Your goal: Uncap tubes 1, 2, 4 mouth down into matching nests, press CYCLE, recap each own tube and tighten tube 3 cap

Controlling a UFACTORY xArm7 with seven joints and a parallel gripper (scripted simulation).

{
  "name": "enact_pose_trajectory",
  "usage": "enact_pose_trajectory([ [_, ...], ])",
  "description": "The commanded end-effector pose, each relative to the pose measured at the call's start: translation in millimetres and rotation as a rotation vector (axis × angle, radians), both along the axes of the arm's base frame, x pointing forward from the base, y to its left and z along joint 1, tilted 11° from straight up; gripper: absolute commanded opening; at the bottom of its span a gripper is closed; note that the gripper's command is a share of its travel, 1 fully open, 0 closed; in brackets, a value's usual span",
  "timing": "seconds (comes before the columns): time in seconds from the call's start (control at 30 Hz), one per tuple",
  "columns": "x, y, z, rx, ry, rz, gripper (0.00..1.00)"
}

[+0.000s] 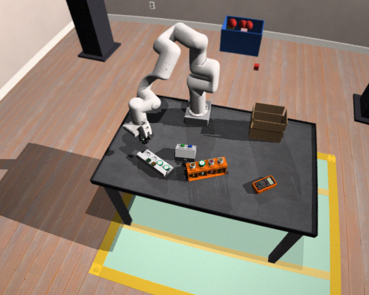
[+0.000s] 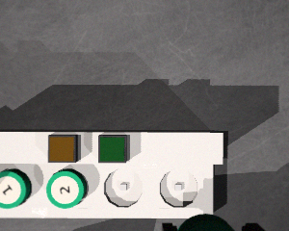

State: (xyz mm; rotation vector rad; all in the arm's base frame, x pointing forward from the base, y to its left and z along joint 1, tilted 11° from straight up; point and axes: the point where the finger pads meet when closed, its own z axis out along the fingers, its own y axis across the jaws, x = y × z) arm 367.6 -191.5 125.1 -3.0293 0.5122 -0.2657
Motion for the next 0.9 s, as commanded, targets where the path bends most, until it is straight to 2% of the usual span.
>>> enact_pose_trajectory([
  [0.0,5.0,-1,-14.4,0.0,-0.006,0.0,0.0],
  [0.43,17.9,1,-78.1,0.0,-0.006,0.0,0.0],
  [0.5,17.9,1,-78.1,0.0,-0.006,0.0,0.0],
  [0.73,25.1,2,-110.4,0.0,-0.005,0.0,0.0],
  [0.87,25.1,2,-110.4,0.0,-0.005,0.0,0.0],
])
